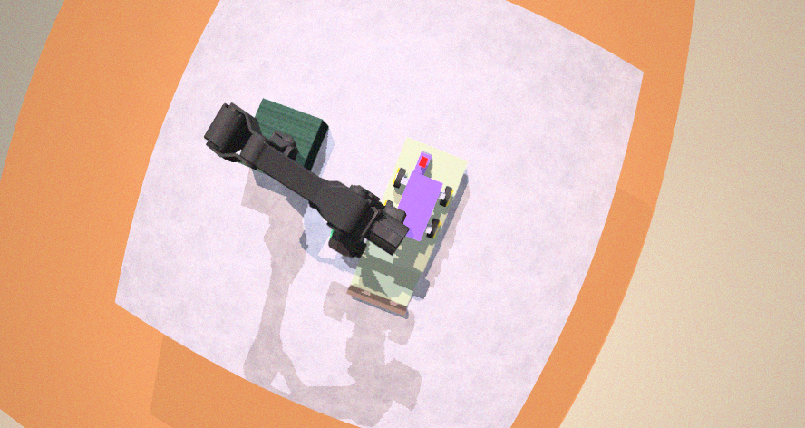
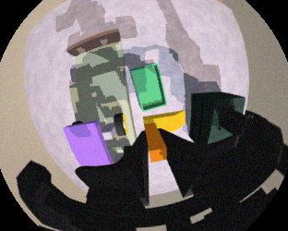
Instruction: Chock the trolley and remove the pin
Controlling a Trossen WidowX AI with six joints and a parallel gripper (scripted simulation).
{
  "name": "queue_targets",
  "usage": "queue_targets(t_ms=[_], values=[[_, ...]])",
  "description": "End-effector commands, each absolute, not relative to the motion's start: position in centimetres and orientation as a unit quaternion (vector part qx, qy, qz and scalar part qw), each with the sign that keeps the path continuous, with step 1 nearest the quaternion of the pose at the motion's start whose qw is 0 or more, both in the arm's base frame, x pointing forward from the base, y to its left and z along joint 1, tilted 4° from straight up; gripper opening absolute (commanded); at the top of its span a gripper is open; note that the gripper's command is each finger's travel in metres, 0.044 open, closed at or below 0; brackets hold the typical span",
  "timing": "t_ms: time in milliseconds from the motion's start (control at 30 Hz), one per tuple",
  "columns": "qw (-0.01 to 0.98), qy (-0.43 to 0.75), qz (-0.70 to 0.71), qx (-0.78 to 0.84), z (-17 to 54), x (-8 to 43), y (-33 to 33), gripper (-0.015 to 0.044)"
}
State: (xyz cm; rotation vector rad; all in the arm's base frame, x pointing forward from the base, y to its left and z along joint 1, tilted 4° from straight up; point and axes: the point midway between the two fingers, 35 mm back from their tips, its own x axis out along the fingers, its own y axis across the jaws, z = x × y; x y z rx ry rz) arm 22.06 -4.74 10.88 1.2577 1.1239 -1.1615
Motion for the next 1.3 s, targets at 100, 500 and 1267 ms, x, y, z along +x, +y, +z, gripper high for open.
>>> queue_targets(t_ms=[100,500,1267], values=[[0.522,0.469,-0.482,0.525,10.7,22.7,-7.4,0.0],[0.523,0.468,-0.483,0.524,10.5,23.5,-11.8,0.0],[0.361,0.344,-0.583,0.642,10.5,24.2,-14.0,0.0]])
